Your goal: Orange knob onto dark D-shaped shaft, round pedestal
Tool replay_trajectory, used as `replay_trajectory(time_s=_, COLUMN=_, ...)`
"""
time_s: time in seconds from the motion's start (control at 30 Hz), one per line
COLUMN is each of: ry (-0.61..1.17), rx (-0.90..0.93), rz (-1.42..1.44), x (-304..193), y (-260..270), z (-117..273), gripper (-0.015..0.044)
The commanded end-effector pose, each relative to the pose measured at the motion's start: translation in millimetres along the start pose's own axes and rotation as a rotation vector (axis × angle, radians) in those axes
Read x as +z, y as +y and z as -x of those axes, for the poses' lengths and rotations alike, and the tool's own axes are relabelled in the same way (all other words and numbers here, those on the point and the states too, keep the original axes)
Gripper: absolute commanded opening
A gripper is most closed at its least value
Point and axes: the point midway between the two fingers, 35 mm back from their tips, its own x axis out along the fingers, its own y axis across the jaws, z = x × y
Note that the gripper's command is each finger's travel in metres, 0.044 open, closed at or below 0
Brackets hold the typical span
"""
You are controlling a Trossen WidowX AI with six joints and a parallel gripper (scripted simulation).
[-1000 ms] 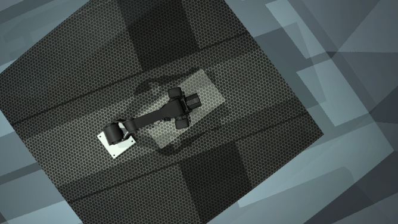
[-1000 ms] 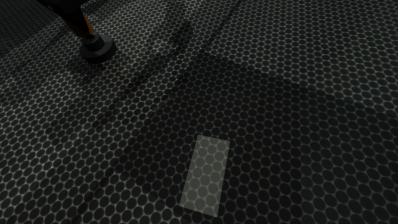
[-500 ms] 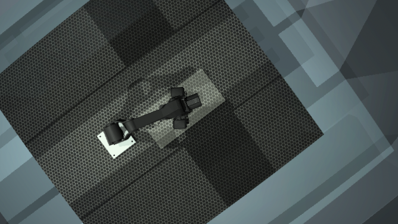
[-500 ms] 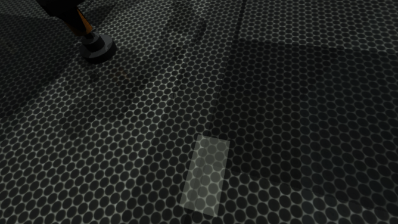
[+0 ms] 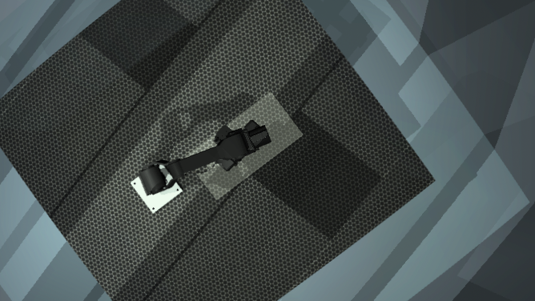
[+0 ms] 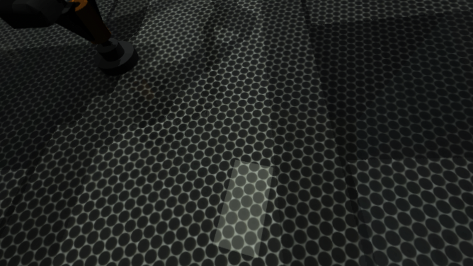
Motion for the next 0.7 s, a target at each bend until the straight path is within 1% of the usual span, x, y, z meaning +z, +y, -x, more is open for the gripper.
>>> replay_trajectory(time_s=0.0, ry=0.006, rx=-0.002, rz=-0.459, x=-1.2, y=1.2, z=-0.1, gripper=0.0000)
replay_trajectory(time_s=0.5, ry=0.004, rx=-0.005, rz=-1.506, x=-2.2, y=0.0, z=4.9, gripper=0.0000)
replay_trajectory(time_s=0.67, ry=0.004, rx=-0.006, rz=-1.810, x=-1.7, y=-0.2, z=5.3, gripper=0.0000)
